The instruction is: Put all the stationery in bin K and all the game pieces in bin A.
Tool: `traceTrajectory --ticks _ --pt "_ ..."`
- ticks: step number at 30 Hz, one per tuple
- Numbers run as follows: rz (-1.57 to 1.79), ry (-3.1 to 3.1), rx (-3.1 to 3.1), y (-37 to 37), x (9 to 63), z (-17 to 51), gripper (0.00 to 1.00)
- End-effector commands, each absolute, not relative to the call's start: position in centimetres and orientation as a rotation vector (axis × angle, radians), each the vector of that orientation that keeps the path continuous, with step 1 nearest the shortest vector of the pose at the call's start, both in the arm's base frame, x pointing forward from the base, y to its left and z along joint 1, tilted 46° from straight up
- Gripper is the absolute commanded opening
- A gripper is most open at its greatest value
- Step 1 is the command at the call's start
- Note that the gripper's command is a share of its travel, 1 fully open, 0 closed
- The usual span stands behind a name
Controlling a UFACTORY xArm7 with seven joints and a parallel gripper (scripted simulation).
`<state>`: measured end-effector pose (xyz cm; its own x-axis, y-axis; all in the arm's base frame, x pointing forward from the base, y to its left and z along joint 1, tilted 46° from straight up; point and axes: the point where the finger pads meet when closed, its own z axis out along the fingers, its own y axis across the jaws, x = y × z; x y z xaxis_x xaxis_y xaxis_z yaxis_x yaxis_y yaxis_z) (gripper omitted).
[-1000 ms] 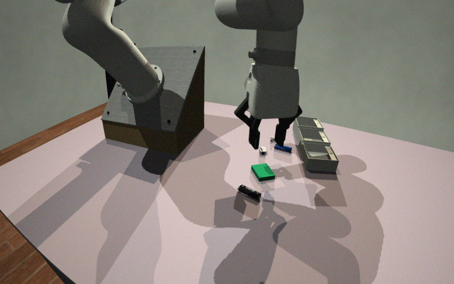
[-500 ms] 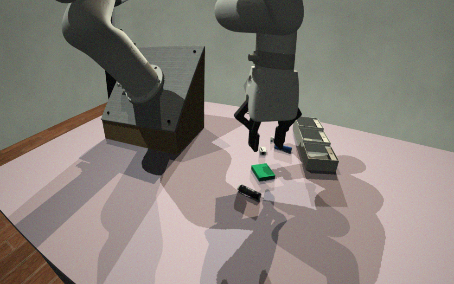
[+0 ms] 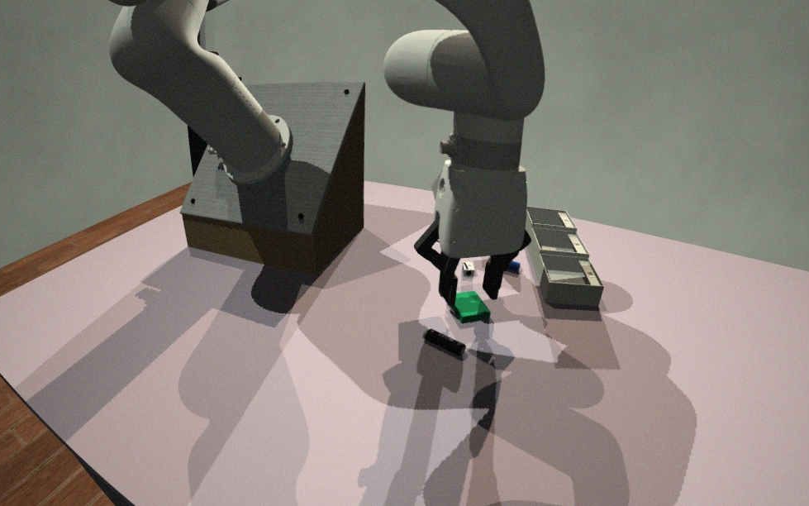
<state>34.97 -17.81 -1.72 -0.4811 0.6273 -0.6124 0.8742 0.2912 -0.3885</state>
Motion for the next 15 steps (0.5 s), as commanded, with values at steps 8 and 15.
traceTrajectory --ticks 8,15 --pt "-0.996 2.223 1.352 -18.42 35.2 -2.5 0.56" --pt "-0.996 2.223 1.352 -18.82 35.13 -2.86 0.56"
